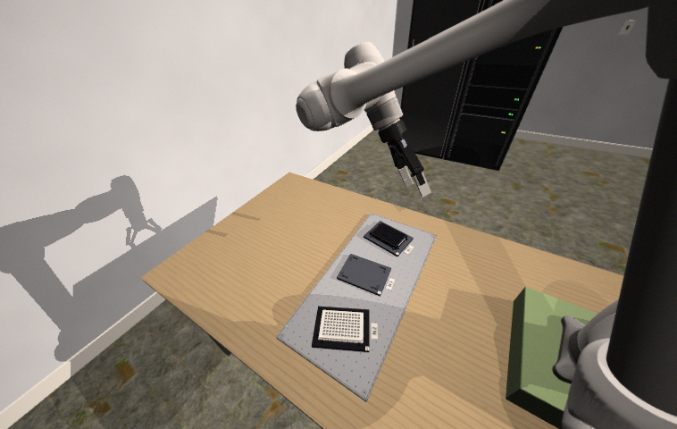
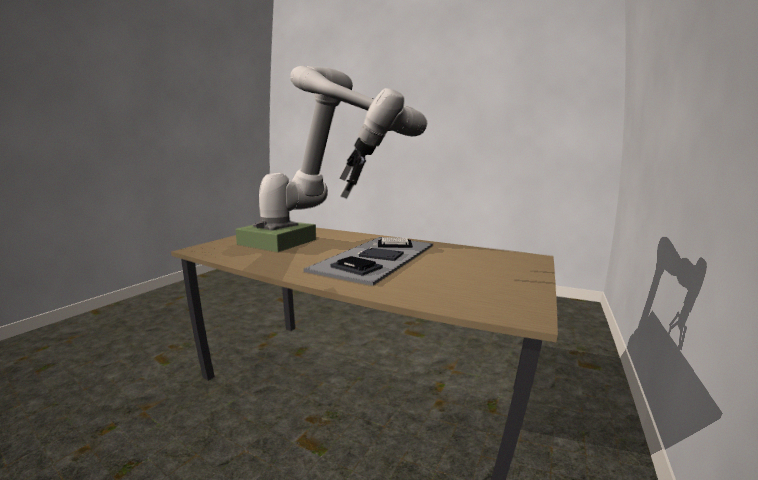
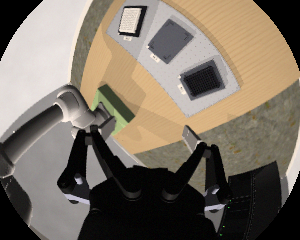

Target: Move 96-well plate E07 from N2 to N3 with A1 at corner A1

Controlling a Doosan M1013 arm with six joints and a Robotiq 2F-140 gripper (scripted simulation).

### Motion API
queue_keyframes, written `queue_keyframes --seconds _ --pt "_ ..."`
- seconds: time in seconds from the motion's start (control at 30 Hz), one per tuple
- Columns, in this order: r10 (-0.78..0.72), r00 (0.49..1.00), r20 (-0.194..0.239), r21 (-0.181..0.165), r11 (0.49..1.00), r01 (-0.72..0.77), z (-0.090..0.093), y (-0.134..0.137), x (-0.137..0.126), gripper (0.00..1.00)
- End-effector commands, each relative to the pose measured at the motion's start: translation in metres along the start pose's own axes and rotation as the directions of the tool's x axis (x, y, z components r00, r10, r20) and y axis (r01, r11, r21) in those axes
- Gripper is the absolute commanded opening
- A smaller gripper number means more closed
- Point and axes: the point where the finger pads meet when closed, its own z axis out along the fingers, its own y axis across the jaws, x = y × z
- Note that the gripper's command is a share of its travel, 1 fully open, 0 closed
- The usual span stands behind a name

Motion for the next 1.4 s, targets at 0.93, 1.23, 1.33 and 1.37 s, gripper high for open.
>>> queue_keyframes --seconds 0.93,1.23,1.33,1.37 --pt "0.142 0.876 -0.461 -0.298 0.905 -0.304 0.176 -0.165 0.363 1.00" --pt "0.142 0.876 -0.462 -0.298 0.905 -0.304 0.176 -0.165 0.364 0.00" --pt "0.142 0.876 -0.462 -0.298 0.905 -0.304 0.176 -0.165 0.364 0.00" --pt "0.142 0.876 -0.462 -0.298 0.905 -0.304 0.176 -0.165 0.364 0.00"
